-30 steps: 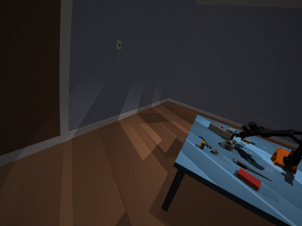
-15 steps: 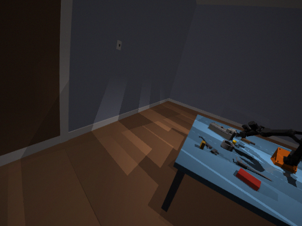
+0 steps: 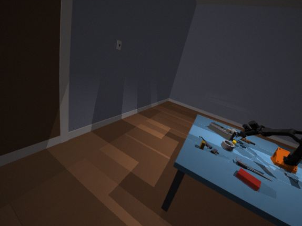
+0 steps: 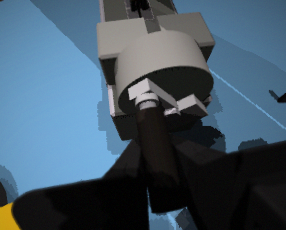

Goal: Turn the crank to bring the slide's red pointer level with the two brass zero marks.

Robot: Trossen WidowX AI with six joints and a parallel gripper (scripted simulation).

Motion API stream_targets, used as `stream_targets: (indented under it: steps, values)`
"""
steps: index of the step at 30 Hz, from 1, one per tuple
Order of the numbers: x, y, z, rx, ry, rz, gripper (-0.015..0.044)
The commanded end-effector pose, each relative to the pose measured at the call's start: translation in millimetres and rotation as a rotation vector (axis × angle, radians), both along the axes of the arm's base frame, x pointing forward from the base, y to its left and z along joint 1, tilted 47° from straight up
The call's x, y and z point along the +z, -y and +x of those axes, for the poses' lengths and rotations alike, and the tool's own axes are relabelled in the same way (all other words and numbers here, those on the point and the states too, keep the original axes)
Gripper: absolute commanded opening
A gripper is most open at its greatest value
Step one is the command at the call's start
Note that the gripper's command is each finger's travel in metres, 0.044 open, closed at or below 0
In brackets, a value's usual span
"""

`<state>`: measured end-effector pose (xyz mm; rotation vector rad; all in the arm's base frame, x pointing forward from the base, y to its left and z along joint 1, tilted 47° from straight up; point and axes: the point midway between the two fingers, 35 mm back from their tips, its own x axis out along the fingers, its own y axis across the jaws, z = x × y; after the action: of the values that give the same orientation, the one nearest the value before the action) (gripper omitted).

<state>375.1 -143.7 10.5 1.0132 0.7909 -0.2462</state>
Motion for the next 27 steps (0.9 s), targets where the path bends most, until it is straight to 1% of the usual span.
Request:
stream_targets:
  steps: [1, 27]
  values:
    - [-1.2, 7.7, -5.1, -0.016, -0.005, 0.002, 0.0000]
    - [-6.5, 12.1, -9.7, -0.016, -0.005, 0.001, 0.0000]
